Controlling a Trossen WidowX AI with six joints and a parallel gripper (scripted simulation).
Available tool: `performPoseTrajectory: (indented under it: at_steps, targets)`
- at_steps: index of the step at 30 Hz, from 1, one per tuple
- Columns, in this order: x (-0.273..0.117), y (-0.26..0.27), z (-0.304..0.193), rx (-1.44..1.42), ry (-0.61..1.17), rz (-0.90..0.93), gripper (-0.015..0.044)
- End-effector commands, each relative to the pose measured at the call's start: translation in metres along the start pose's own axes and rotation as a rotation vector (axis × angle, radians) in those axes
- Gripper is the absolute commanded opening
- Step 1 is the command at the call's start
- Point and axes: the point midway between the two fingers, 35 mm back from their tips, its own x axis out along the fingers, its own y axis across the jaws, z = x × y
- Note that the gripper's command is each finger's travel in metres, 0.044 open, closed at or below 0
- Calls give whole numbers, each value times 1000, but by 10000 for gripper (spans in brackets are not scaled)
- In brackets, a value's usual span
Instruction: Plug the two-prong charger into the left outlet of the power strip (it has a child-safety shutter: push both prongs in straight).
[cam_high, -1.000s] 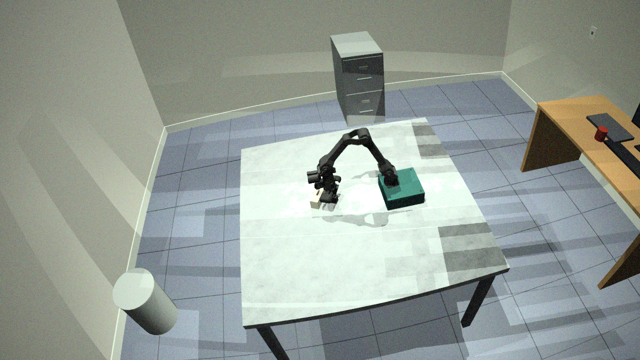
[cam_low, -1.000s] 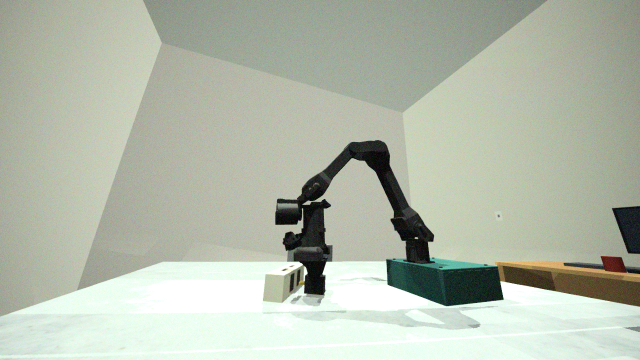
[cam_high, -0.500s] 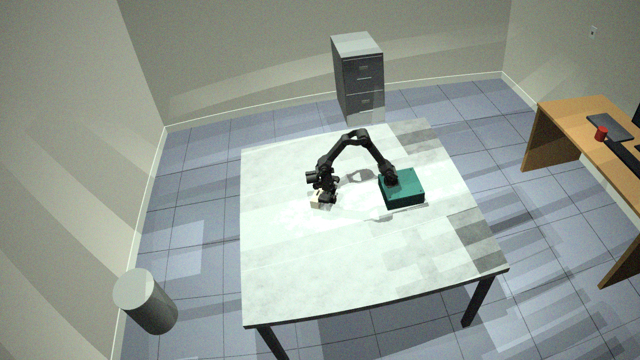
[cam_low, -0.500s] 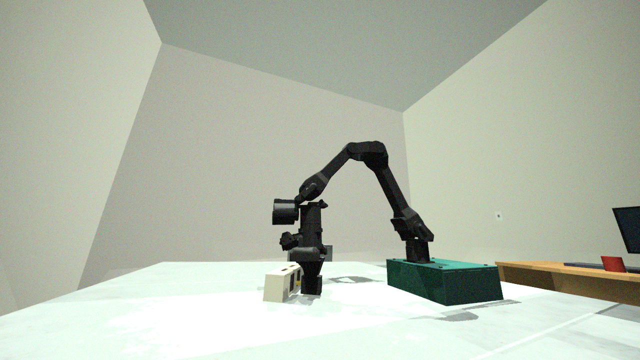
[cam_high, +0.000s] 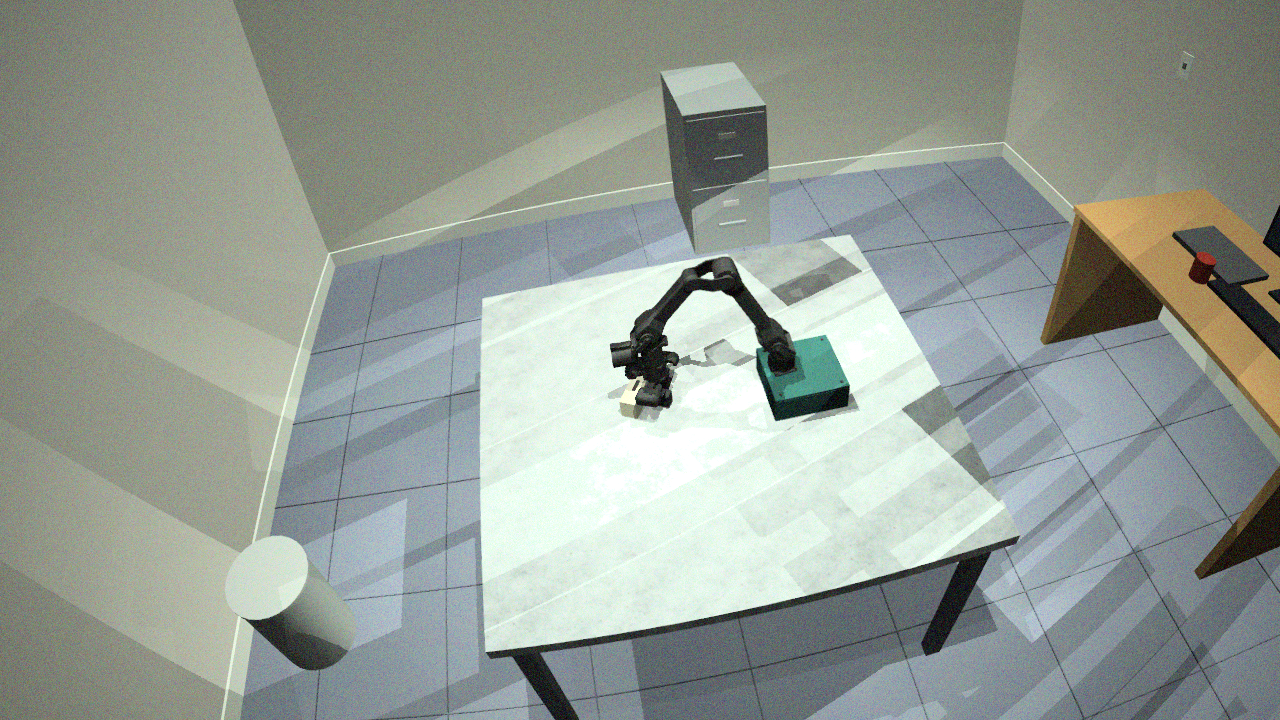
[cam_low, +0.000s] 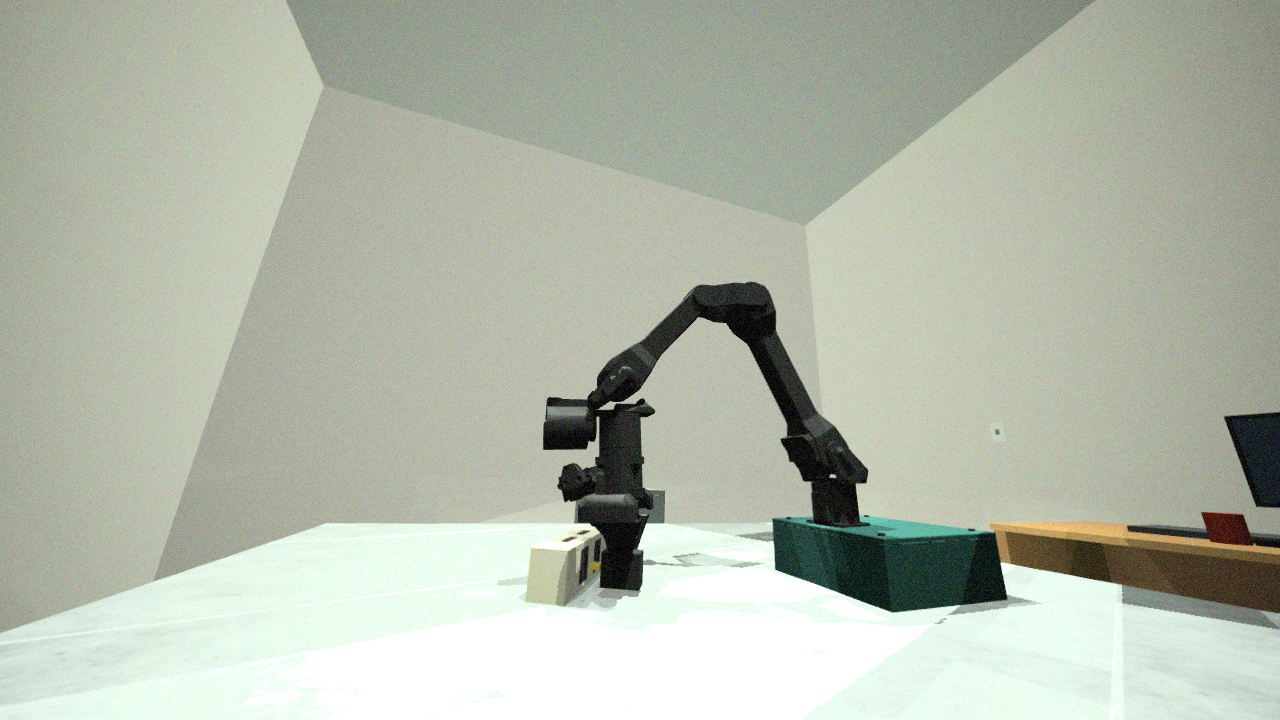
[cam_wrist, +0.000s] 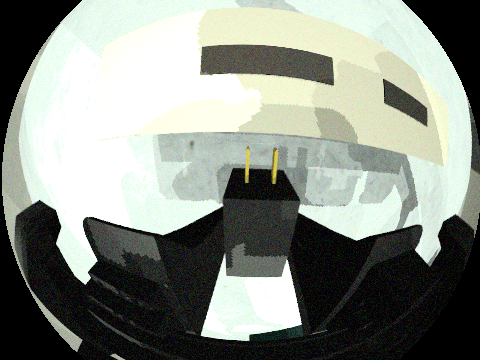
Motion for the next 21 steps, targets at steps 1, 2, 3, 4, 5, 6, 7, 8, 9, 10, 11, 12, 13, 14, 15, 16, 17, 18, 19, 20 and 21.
performPoseTrajectory:
  at_steps: [1, 2, 3, 4, 5, 6, 7, 8, 9, 10, 11, 12, 13, 14, 15, 16, 17, 18, 19, 20, 21]
  targets:
    - [-1, 1, 2, 2, -1, 4, 0]
    - [-1, 1, 2, 2, -1, 4, 0]
    - [-1, 1, 2, 2, -1, 4, 0]
    - [-1, 1, 2, 2, -1, 4, 0]
    - [-1, 1, 2, 2, -1, 4, 0]
    - [-2, 1, 3, 2, -1, 4, 0]
    - [-2, 1, 3, 2, -1, 4, 0]
    - [-2, 1, 3, 2, -1, 4, 0]
    - [-2, 1, 3, 2, -1, 4, 0]
    - [-2, 2, 3, 2, -1, 4, 0]
    - [-2, 2, 4, 2, -1, 4, 0]
    - [-2, 2, 4, 2, -1, 4, 0]
    - [-2, 2, 4, 2, -1, 4, 0]
    - [-2, 2, 4, 2, -1, 4, 0]
    - [-2, 2, 4, 2, -1, 4, 0]
    - [-2, 2, 5, 2, -1, 4, 0]
    - [-2, 2, 5, 2, -1, 4, 0]
    - [-2, 2, 5, 2, -1, 4, 0]
    - [-2, 2, 5, 2, -1, 4, 0]
    - [-2, 2, 5, 2, -1, 4, 0]
    - [-2, 2, 6, 2, -1, 4, 0]
